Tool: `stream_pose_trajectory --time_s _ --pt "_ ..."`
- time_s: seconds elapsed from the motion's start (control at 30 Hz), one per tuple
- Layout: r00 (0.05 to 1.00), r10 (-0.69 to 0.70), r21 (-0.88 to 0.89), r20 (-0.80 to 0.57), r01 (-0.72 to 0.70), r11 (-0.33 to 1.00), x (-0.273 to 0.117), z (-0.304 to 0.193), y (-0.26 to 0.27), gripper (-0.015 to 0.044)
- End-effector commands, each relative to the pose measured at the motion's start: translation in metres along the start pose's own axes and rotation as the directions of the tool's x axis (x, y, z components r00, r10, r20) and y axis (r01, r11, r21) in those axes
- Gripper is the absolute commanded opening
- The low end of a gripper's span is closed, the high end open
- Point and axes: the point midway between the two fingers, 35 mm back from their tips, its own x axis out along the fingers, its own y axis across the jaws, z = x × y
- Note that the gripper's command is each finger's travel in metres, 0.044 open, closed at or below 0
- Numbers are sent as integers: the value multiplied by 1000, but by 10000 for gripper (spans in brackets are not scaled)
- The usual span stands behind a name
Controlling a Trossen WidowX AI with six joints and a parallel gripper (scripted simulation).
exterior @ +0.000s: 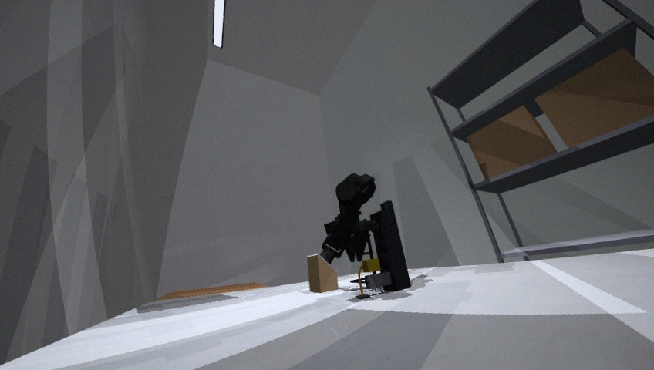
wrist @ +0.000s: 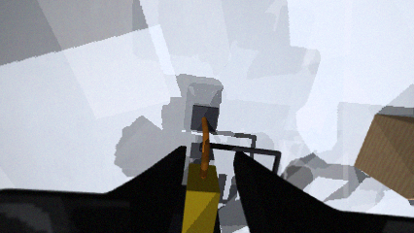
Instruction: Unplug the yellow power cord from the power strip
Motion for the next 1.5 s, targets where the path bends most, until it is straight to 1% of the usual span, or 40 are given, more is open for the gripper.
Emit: stream_pose_trajectory --time_s 0.0,0.83,1.33,1.47 --pt "1000 3 -1 -11 -3 1000 -1 -2 0 160" --pt "1000 2 0 -14 -2 1000 -1 -41 1 160" --pt "1000 2 0 -14 -2 1000 11 -42 1 160" --pt "1000 -1 -3 -10 1 1000 8 -42 1 55"
